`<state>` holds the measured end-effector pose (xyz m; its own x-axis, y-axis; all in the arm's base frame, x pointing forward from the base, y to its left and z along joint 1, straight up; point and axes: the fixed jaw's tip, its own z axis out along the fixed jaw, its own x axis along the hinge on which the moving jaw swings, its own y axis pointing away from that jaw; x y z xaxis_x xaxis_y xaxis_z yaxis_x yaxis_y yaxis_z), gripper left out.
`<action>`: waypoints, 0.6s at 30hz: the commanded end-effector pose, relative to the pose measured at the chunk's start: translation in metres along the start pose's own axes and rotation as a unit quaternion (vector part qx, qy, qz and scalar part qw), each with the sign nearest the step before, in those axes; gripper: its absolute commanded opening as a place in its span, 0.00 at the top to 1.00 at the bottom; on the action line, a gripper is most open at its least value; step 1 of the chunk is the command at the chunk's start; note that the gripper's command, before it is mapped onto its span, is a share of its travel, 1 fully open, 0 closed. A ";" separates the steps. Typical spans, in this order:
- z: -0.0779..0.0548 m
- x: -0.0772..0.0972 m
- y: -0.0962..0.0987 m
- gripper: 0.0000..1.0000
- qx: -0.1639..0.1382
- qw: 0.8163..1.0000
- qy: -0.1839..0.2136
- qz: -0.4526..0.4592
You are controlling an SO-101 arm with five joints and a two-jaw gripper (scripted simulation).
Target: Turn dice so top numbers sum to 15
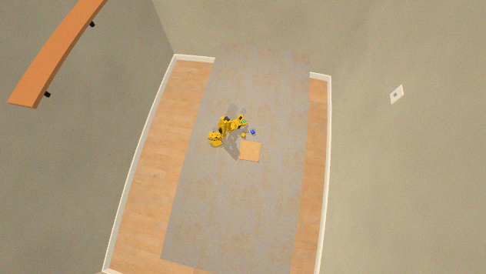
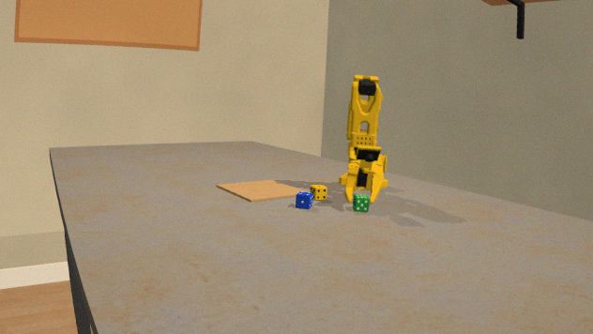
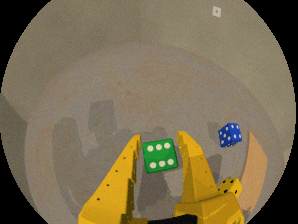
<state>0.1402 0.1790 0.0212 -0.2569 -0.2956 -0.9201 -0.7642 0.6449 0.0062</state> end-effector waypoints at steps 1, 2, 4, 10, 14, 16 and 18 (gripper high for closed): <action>0.002 -0.008 0.002 0.77 -0.004 1.000 -0.021 0.004; 0.002 -0.008 0.002 0.77 -0.004 1.000 -0.021 0.004; 0.002 -0.008 0.002 0.74 -0.004 1.000 -0.021 0.004; 0.002 -0.008 0.002 0.69 -0.004 1.000 -0.021 0.004; 0.002 -0.008 0.002 0.67 -0.004 1.000 -0.021 0.004; 0.002 -0.008 0.002 0.67 -0.004 1.000 -0.021 0.004; 0.002 -0.008 0.002 0.67 -0.004 1.000 -0.021 0.004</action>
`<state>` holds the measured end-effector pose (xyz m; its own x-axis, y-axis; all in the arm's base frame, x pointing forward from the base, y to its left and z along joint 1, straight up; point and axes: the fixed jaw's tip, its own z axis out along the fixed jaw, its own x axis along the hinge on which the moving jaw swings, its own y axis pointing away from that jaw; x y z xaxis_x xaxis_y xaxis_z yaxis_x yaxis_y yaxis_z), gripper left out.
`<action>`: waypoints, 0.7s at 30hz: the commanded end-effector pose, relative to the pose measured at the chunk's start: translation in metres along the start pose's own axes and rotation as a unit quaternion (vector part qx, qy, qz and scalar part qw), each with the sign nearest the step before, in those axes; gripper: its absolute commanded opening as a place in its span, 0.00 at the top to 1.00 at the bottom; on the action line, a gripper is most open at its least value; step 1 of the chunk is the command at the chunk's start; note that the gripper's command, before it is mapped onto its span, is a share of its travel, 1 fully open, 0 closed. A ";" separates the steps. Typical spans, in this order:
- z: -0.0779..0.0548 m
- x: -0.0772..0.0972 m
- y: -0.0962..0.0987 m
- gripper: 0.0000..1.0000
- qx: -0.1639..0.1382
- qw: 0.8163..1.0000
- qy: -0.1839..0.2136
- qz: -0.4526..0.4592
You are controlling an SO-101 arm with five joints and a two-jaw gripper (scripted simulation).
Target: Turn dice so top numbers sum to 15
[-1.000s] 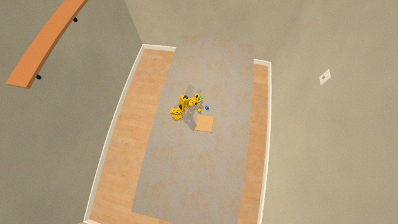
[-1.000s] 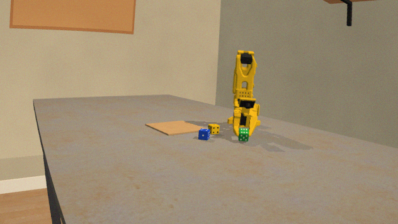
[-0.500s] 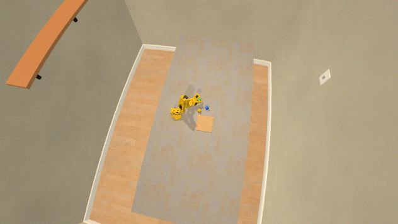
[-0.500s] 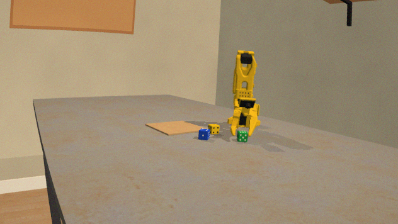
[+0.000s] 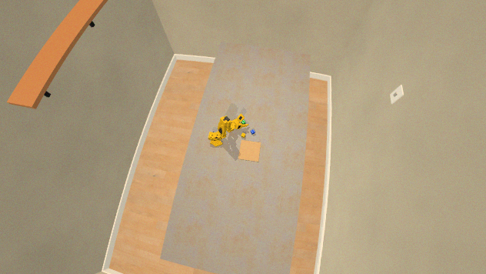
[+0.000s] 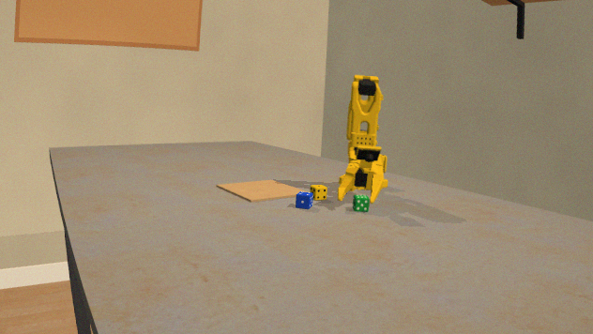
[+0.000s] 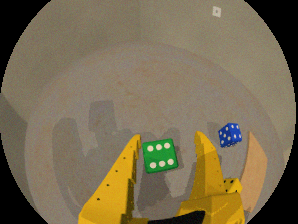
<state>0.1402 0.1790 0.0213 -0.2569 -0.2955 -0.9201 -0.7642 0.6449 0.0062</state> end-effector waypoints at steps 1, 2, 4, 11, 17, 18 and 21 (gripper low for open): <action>0.002 -0.008 0.002 0.67 -0.004 1.000 -0.021 0.004; 0.002 -0.008 0.002 0.67 -0.004 1.000 -0.021 0.004; 0.002 -0.008 0.002 0.67 -0.004 1.000 -0.021 0.009; -0.004 -0.009 0.003 0.67 -0.010 0.991 -0.027 0.128; -0.012 -0.011 0.004 0.67 -0.021 0.956 -0.033 0.290; -0.012 -0.011 0.004 0.67 -0.021 0.956 -0.033 0.290; -0.017 -0.013 0.004 0.67 -0.028 0.921 -0.033 0.386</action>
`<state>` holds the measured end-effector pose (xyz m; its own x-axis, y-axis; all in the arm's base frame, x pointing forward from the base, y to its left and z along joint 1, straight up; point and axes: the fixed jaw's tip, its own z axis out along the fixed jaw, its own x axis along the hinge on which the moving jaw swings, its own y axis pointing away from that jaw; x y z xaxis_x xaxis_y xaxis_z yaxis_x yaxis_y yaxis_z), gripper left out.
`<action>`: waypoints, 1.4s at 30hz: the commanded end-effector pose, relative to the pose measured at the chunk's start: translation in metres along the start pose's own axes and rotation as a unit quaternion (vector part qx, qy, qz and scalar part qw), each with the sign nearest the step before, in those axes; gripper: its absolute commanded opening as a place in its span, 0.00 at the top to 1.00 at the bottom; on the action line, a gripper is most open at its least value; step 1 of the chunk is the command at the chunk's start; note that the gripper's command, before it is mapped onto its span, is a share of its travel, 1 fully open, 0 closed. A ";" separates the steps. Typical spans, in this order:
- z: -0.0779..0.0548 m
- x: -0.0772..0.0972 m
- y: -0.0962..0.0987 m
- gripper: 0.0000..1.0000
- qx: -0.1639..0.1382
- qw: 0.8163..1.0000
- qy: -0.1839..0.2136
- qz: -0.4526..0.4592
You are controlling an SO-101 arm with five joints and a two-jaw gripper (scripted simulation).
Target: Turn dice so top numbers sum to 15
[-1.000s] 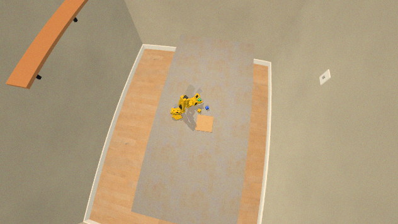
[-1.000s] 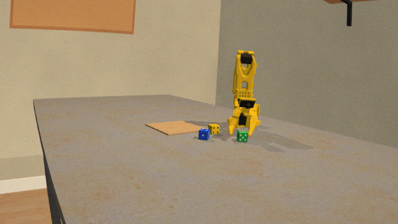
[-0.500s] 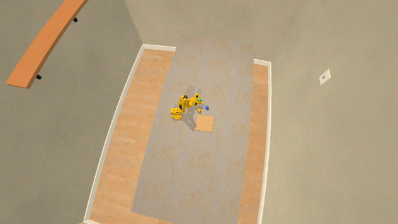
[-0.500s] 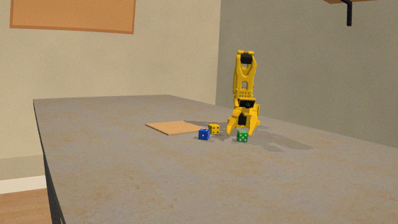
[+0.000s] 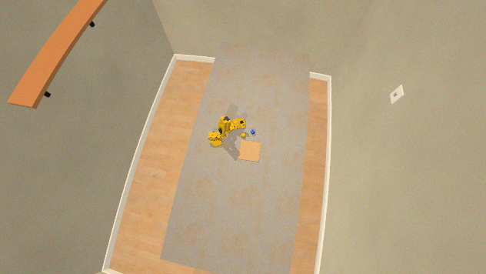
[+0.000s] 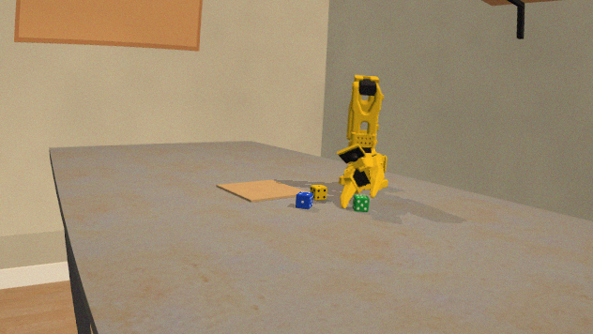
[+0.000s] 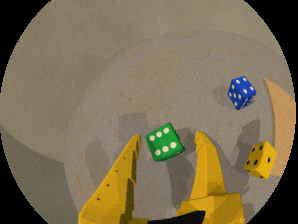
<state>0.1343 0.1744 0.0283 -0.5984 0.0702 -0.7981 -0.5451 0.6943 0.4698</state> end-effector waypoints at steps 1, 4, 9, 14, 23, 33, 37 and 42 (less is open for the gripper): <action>-0.009 -0.008 0.007 0.67 -0.024 0.990 -0.019 0.137; -0.013 -0.009 0.007 0.67 -0.020 0.990 -0.013 0.138; -0.016 -0.007 0.006 0.67 -0.016 0.990 -0.007 0.139; -0.016 -0.007 0.005 0.67 -0.015 0.990 -0.007 0.139; -0.016 -0.007 0.005 0.67 -0.015 0.990 -0.007 0.139; -0.016 -0.007 0.005 0.67 -0.015 0.990 -0.007 0.139; -0.015 -0.007 0.006 0.67 -0.016 0.990 -0.007 0.139; -0.014 -0.009 0.007 0.67 -0.017 0.990 -0.008 0.139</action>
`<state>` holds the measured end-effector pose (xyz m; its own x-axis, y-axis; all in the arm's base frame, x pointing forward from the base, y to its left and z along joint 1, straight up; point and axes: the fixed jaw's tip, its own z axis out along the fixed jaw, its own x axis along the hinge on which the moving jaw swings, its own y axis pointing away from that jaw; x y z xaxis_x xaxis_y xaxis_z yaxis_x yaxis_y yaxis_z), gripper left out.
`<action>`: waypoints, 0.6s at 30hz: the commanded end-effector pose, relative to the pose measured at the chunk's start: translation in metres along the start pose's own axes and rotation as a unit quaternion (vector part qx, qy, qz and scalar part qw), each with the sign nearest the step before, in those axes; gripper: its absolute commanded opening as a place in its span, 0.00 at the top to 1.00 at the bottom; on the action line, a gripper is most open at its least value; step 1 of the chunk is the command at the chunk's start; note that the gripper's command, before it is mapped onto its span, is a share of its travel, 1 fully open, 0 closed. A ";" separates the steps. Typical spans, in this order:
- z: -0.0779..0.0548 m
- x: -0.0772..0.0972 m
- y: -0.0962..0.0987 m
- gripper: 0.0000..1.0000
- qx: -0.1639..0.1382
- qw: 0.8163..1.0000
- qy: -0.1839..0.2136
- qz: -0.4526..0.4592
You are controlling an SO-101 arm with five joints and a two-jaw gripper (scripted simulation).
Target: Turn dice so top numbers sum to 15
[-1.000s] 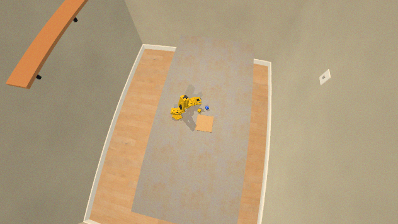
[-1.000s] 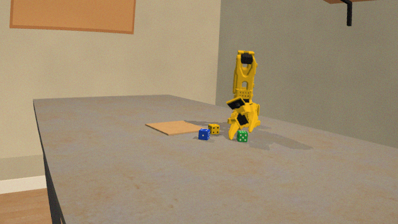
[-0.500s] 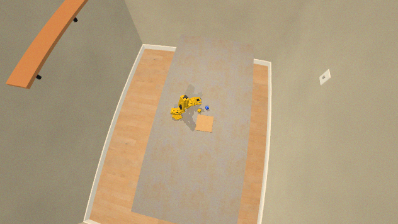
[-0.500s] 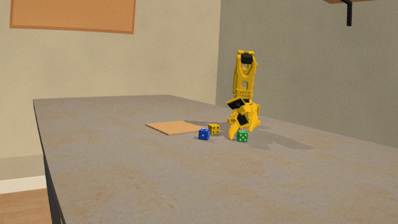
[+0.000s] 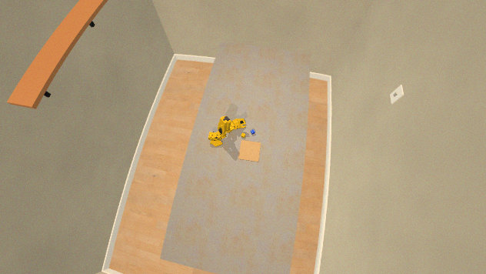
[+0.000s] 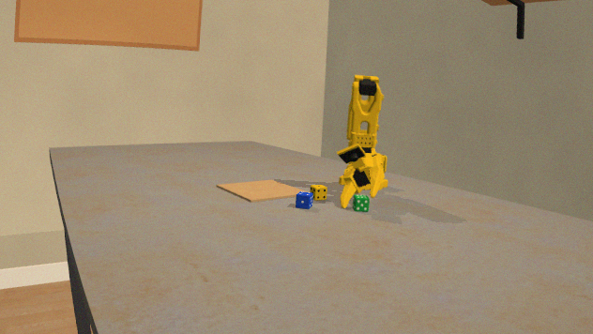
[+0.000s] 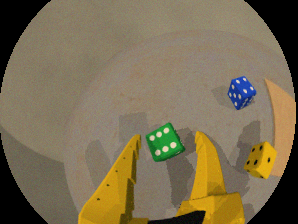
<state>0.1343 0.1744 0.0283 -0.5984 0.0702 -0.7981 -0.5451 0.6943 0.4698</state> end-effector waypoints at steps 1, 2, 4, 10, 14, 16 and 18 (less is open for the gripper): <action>-0.013 -0.008 0.006 0.67 -0.017 0.990 -0.008 0.139; -0.012 -0.008 0.006 0.67 -0.016 0.990 -0.008 0.139; -0.010 -0.006 0.006 0.67 -0.015 0.990 -0.006 0.139; -0.005 -0.003 0.004 0.67 -0.011 0.990 -0.003 0.139; 0.002 0.001 0.002 0.67 -0.005 0.990 0.003 0.143; 0.006 0.004 0.001 0.67 -0.001 0.988 0.008 0.153; 0.010 0.006 0.000 0.67 0.004 0.986 0.013 0.165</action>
<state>0.1364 0.1751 0.0310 -0.6230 0.1240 -0.7724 -0.5090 0.6855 0.5206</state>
